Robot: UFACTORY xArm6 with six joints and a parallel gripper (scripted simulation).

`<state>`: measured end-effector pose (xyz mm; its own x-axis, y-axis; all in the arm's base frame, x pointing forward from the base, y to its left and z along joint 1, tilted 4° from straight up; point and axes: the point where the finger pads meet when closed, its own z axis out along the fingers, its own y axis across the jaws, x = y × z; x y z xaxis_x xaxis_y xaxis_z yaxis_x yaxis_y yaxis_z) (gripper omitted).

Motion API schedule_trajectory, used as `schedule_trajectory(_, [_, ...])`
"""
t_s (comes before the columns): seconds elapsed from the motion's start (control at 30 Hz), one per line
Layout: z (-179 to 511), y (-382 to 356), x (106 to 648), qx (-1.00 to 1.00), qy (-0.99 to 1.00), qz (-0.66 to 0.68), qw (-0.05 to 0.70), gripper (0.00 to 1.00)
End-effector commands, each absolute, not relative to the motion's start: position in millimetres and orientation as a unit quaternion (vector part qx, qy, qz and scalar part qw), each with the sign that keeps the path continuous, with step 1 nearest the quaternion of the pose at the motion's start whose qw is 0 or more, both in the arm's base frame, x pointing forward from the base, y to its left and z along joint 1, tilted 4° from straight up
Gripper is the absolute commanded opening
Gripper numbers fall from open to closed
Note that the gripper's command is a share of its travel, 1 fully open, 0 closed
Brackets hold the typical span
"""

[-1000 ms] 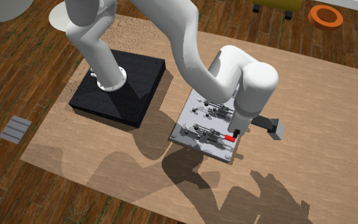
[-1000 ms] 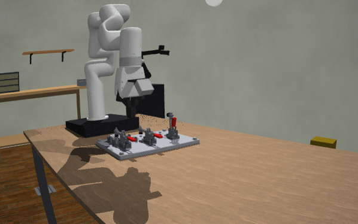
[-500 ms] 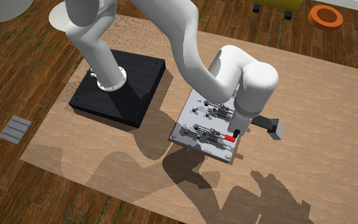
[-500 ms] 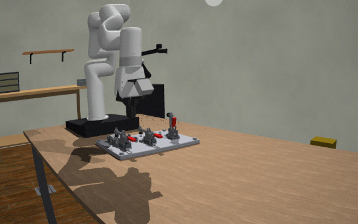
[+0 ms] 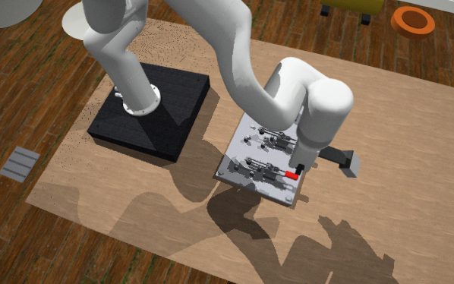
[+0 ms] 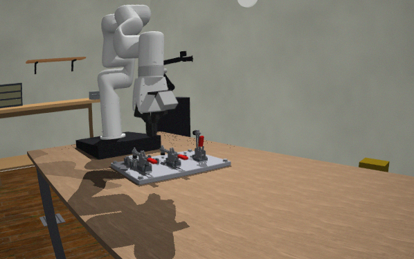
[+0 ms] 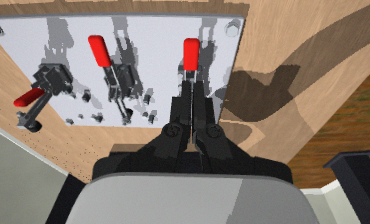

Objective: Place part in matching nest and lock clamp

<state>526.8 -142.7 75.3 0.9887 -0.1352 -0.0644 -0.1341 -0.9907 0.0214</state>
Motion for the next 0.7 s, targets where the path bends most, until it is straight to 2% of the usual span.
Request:
schedule_trajectory(0.0, [77.4,-143.1,528.3,0.997,-0.068,-0.03,0.009,0.0])
schedule_trajectory(0.47, [77.4,-143.1,528.3,0.997,-0.068,-0.03,0.009,0.0])
schedule_trajectory(0.5, [77.4,-143.1,528.3,0.997,-0.068,-0.03,0.009,1.0])
schedule_trajectory(0.67, [77.4,-143.1,528.3,0.997,-0.068,-0.03,0.009,1.0])
